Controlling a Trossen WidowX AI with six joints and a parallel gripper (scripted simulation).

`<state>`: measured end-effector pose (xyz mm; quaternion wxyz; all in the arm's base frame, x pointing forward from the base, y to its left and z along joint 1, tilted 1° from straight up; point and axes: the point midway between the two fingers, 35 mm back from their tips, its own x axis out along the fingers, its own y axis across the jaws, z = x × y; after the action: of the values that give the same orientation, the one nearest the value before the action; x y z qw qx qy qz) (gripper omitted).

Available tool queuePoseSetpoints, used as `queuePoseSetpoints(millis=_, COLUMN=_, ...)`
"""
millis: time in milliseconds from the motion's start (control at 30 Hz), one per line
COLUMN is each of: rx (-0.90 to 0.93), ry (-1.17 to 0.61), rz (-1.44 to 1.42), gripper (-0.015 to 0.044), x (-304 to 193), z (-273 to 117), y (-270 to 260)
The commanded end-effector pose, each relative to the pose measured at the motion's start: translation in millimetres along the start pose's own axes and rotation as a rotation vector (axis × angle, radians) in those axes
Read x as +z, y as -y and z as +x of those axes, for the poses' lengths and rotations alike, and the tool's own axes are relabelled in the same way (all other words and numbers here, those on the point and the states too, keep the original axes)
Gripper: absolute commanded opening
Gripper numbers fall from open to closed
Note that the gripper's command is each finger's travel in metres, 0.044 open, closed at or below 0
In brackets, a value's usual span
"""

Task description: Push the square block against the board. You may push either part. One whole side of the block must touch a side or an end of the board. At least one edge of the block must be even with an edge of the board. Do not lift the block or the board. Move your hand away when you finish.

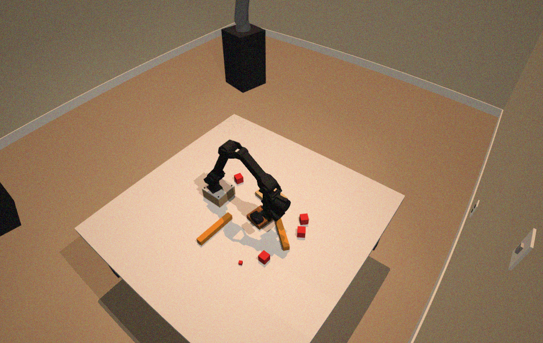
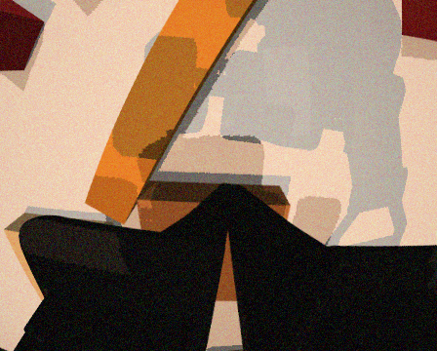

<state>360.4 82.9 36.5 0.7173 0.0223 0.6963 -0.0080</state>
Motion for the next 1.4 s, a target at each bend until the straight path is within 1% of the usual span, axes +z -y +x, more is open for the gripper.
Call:
queuePoseSetpoints(millis=0, rx=0.004, ry=-0.005, rz=-0.077, gripper=0.0000, x=2.9, z=0.7, y=-7.7)
queuePoseSetpoints(millis=200, rx=0.004, ry=-0.005, rz=-0.077, gripper=0.0000, x=3.2, z=3.8, y=-7.7)
queuePoseSetpoints(millis=233, rx=0.004, ry=-0.005, rz=-0.077, gripper=0.0000, x=3.6, z=13.1, y=-7.9)
queuePoseSetpoints(millis=300, rx=0.004, ry=-0.005, rz=-0.077, gripper=0.0000, x=3.4, z=43.7, y=-7.9)
queuePoseSetpoints(millis=367, rx=0.003, ry=-0.005, rz=-0.077, gripper=0.0000, x=2.5, z=55.8, y=-7.7)
queuePoseSetpoints(millis=667, rx=0.003, ry=-0.005, rz=-0.077, gripper=0.0000, x=0.0, z=55.7, y=-7.7)
queuePoseSetpoints(millis=1367, rx=0.003, ry=-0.007, rz=-0.077, gripper=0.0000, x=-32.3, z=55.2, y=-6.1)
